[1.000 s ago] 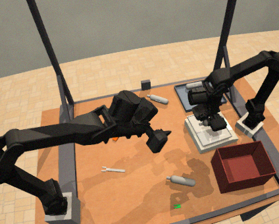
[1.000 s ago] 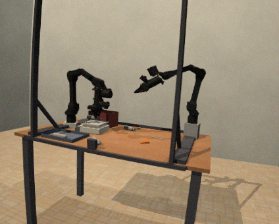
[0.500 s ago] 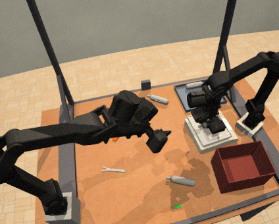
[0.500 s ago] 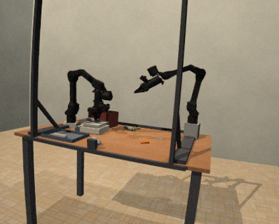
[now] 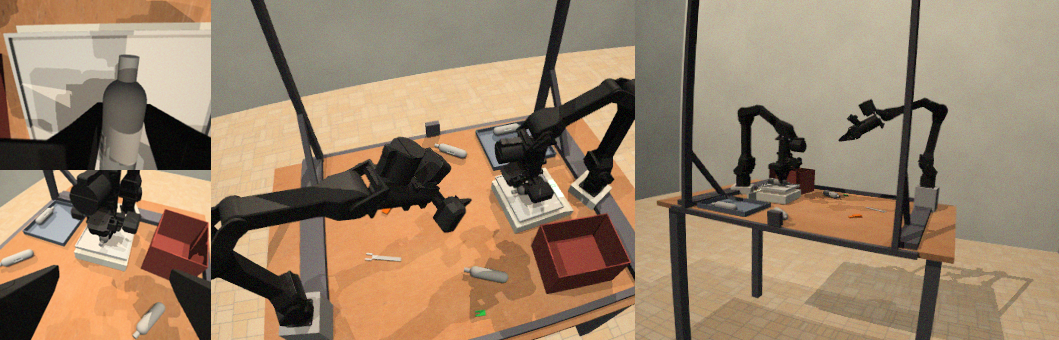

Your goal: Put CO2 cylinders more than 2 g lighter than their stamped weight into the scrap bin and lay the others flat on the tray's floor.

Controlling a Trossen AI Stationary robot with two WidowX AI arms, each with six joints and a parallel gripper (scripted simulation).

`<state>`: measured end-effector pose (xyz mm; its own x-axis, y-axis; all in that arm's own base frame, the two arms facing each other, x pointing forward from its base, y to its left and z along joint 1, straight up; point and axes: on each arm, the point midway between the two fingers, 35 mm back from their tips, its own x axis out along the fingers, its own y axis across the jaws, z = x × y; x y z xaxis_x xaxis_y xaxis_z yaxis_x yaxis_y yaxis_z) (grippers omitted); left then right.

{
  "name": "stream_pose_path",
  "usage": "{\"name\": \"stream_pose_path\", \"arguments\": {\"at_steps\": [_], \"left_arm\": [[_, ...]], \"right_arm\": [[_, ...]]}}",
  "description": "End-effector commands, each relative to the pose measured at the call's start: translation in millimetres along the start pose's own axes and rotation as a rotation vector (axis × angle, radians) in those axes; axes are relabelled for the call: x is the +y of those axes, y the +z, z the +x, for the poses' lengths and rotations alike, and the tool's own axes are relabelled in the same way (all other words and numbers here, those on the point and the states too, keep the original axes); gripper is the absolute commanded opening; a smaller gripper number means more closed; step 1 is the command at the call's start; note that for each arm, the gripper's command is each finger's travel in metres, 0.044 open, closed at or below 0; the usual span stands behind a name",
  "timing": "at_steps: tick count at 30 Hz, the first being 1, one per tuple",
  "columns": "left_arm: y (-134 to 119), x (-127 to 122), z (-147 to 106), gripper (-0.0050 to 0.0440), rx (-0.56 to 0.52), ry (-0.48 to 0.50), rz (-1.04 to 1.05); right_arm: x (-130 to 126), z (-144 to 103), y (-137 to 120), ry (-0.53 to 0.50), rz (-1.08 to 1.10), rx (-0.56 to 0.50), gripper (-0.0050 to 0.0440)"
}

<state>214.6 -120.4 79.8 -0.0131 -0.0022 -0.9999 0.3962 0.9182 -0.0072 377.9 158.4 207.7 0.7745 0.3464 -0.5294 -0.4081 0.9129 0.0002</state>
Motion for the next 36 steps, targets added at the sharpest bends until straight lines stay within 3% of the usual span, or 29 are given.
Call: {"name": "stream_pose_path", "arguments": {"at_steps": [1, 4, 10, 14, 20, 28, 36], "left_arm": [[4, 0, -6, 0.012, -0.027, -0.002, -0.001], [4, 0, -6, 0.0192, -0.027, -0.002, -0.001], [4, 0, -6, 0.0194, -0.027, -0.002, -0.001], [6, -1, -22, 0.029, -0.046, -0.004, -0.003], [4, 0, -65, 0.0434, -0.047, -0.003, -0.003], [-1, 0, -68, 0.044, -0.044, -0.002, 0.008], [-41, -3, -59, 0.044, -0.118, -0.009, 0.07]], "right_arm": [[0, -4, 7, -0.001, 0.0, -0.02, 0.044], [0, -4, 7, -0.001, 0.0, -0.02, 0.044], [0, -4, 7, -0.001, 0.0, -0.02, 0.044], [0, -4, 7, -0.001, 0.0, -0.02, 0.044], [0, -4, 7, -0.001, 0.0, -0.02, 0.044], [0, -1, 11, -0.004, 0.001, -0.023, 0.044], [-10, 33, 49, -0.022, 0.013, -0.023, 0.044]]}}
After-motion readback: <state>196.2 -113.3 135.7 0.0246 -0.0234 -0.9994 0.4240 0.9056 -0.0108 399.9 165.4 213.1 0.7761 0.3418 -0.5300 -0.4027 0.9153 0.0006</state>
